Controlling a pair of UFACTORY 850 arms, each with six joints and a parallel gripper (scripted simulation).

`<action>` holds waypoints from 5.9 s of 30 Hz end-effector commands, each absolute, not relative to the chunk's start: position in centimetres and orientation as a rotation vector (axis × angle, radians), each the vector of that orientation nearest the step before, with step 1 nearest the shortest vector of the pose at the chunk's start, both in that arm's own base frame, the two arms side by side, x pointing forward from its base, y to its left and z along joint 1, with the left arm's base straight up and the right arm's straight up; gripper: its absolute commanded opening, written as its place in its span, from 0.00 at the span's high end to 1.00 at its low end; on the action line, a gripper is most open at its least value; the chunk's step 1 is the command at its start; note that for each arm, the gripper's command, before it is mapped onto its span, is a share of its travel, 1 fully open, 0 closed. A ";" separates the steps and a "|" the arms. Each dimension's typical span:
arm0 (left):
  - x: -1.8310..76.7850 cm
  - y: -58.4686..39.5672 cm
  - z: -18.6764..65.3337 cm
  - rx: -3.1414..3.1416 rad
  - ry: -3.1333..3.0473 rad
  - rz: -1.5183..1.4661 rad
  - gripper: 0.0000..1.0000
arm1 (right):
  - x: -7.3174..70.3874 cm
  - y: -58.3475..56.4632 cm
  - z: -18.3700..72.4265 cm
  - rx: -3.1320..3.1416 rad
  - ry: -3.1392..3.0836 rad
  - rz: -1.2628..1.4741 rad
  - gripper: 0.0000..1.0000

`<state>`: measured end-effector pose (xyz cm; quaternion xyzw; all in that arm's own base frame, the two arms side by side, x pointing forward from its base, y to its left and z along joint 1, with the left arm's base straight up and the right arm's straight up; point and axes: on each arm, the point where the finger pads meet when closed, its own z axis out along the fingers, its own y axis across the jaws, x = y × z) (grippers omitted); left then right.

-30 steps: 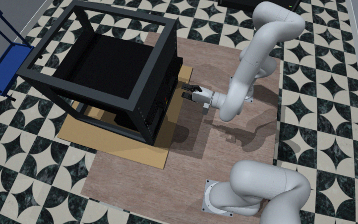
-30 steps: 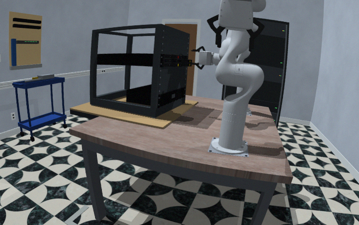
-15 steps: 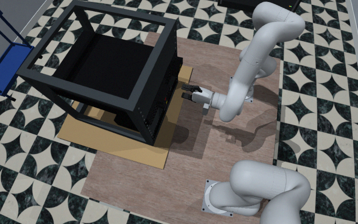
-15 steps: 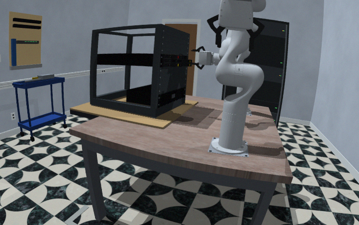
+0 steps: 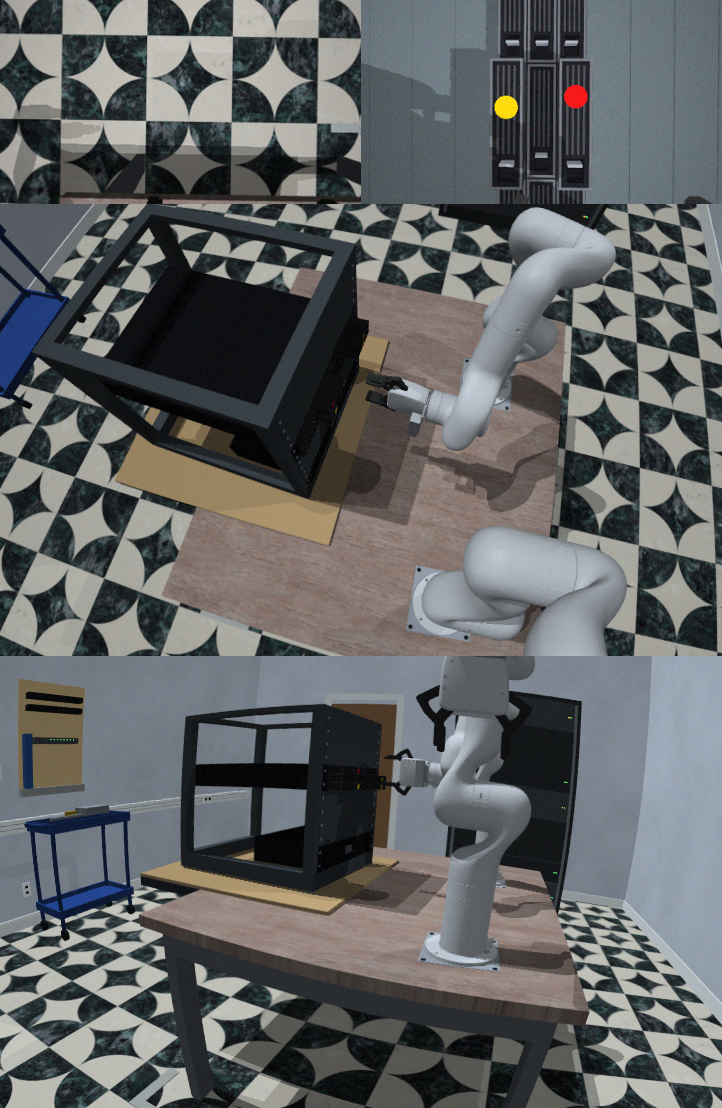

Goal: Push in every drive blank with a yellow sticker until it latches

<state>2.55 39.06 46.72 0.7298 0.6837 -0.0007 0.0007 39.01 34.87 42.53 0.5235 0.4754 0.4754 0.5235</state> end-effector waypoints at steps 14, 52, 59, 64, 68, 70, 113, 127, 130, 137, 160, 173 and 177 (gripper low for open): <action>2.6 39.1 46.8 2.293 2.148 0.000 0.00 | 39.0 34.9 42.6 1.253 1.135 1.140 0.00; 2.6 39.1 46.8 2.293 2.148 0.000 0.00 | 39.0 34.9 42.6 1.253 1.135 1.140 1.00; 2.6 39.1 46.8 2.293 2.148 0.000 0.00 | 39.0 34.9 42.6 1.253 1.135 1.140 1.00; 2.6 39.1 46.8 2.293 2.148 0.000 0.00 | 39.0 34.8 42.6 1.253 1.135 1.140 1.00; 2.6 39.1 46.8 2.293 2.148 0.000 0.00 | 39.0 34.5 42.5 1.253 1.135 1.140 1.00; 2.6 39.1 46.8 2.293 2.148 0.000 0.00 | 39.0 34.2 42.4 1.253 1.135 1.140 1.00; 2.6 39.1 46.8 2.293 2.148 0.000 0.00 | 37.4 18.5 35.8 1.252 1.136 1.140 1.00; 2.6 39.1 46.8 2.293 2.148 0.000 0.00 | 37.3 17.7 35.5 1.252 1.136 1.140 1.00; 2.6 39.1 46.8 2.293 2.148 0.000 0.00 | 38.0 17.6 35.5 1.252 1.136 1.140 1.00; 2.6 39.1 46.8 2.293 2.148 0.000 0.00 | 41.7 17.3 35.5 1.252 1.136 1.140 1.00; 2.6 39.1 46.8 2.293 2.148 0.000 0.00 | 43.0 17.1 35.5 1.252 1.136 1.140 1.00; 2.6 39.1 46.8 2.293 2.148 0.000 0.00 | 43.6 17.1 35.5 1.252 1.135 1.140 1.00; 2.6 39.1 46.8 2.293 2.148 0.000 0.00 | 43.7 17.1 35.5 1.252 1.135 1.140 1.00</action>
